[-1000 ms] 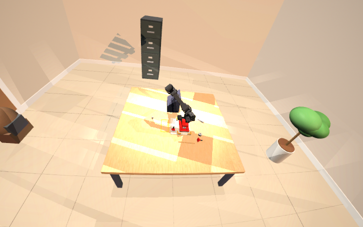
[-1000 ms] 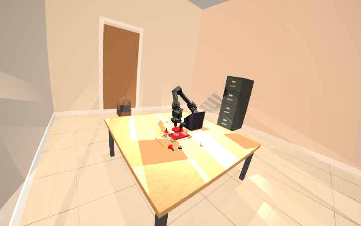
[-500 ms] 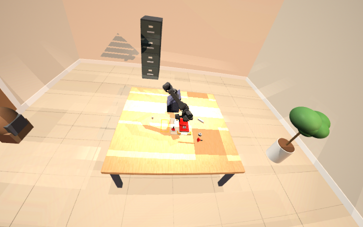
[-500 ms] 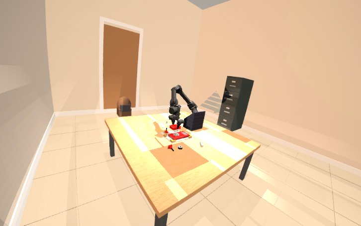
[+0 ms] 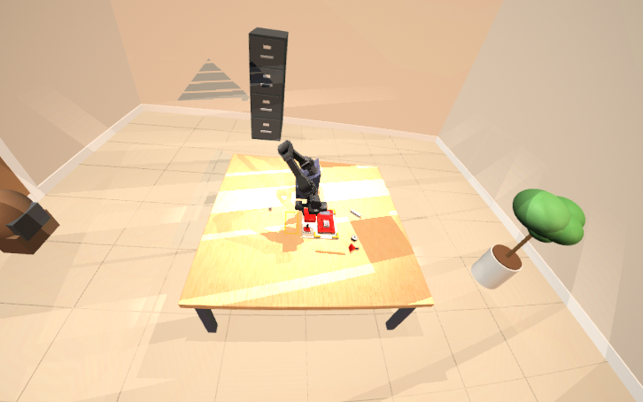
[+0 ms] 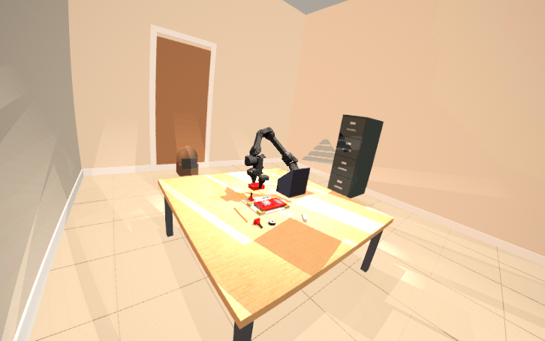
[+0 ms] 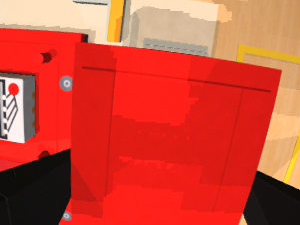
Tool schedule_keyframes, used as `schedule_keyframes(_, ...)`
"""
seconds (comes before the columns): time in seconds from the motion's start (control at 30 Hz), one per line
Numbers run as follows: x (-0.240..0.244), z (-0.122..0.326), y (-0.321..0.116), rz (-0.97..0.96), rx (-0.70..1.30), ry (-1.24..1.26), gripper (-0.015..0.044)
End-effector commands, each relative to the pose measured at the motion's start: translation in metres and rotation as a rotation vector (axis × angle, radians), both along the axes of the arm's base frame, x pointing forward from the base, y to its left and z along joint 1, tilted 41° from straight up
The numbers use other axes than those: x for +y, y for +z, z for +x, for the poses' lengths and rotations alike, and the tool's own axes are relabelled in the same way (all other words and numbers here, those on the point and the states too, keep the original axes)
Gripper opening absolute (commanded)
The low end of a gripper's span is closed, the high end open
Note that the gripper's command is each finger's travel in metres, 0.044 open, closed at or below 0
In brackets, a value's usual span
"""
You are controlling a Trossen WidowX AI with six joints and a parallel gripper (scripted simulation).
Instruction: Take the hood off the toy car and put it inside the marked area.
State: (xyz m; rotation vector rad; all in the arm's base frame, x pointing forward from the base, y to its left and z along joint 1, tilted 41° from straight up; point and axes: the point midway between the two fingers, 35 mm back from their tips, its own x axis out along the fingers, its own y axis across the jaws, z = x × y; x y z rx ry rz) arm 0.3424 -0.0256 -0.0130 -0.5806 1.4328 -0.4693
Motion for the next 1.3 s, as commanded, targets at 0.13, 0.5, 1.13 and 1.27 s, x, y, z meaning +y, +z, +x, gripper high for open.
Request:
schedule_keyframes(0.13, -0.035, -0.008, 0.031, -0.011, -0.001, 0.006, 0.0)
schedule_keyframes(0.5, -0.079, -0.027, 0.067, -0.033, -0.004, 0.001, 0.0)
schedule_keyframes(1.13, -0.089, -0.025, 0.058, -0.033, -0.004, 0.001, 0.0)
schedule_keyframes(1.27, -0.091, -0.025, 0.055, -0.033, -0.004, 0.001, 0.0)
